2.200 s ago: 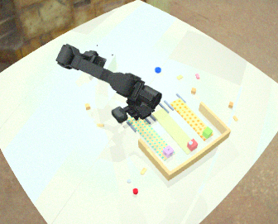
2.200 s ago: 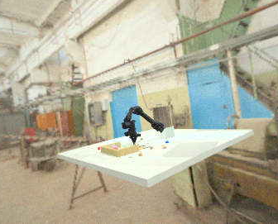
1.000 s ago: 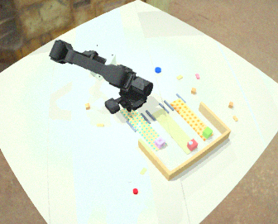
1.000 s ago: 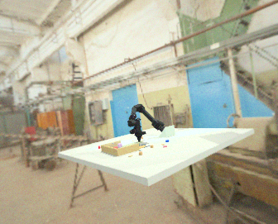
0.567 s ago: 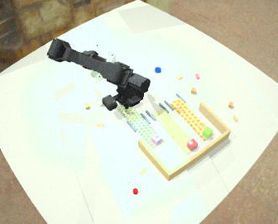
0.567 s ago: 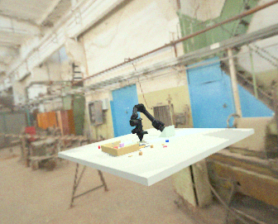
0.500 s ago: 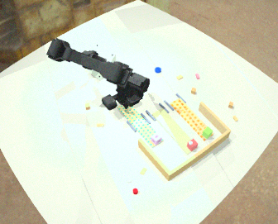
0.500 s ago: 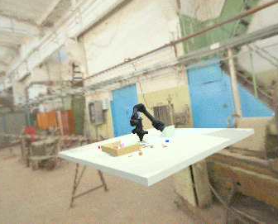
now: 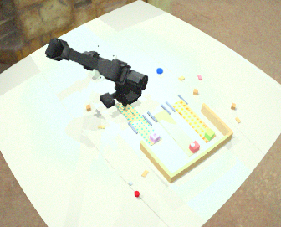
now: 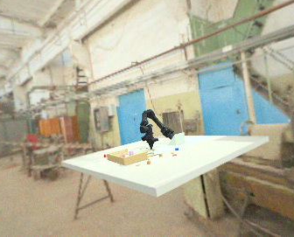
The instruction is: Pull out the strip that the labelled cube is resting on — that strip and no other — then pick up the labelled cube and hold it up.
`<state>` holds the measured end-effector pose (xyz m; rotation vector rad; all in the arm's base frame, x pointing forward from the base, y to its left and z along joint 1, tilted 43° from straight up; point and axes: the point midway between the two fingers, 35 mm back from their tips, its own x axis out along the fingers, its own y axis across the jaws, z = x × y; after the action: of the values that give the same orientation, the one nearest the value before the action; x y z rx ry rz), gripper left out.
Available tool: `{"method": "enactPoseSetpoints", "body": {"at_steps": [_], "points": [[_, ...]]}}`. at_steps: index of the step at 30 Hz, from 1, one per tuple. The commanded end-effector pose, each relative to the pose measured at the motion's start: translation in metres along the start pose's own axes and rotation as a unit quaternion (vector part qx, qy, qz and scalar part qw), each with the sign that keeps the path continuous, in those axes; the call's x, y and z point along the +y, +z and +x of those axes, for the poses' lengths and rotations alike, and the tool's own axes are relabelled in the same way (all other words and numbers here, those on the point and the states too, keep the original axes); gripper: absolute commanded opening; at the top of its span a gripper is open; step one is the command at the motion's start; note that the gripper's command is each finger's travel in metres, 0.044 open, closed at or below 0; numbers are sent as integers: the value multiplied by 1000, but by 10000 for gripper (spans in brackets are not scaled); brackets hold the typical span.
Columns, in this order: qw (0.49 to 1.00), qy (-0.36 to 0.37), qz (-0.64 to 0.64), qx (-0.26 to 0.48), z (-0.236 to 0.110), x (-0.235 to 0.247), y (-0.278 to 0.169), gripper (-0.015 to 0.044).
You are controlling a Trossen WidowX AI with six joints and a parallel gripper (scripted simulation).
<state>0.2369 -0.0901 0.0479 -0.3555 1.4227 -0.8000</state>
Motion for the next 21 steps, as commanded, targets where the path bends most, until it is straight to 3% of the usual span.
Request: {"method": "enactPoseSetpoints", "body": {"at_steps": [1,21], "points": [[1000,-1,-3,13,5,0,-13,0],[1000,-1,-4,13,4,1,-43,0]]}}
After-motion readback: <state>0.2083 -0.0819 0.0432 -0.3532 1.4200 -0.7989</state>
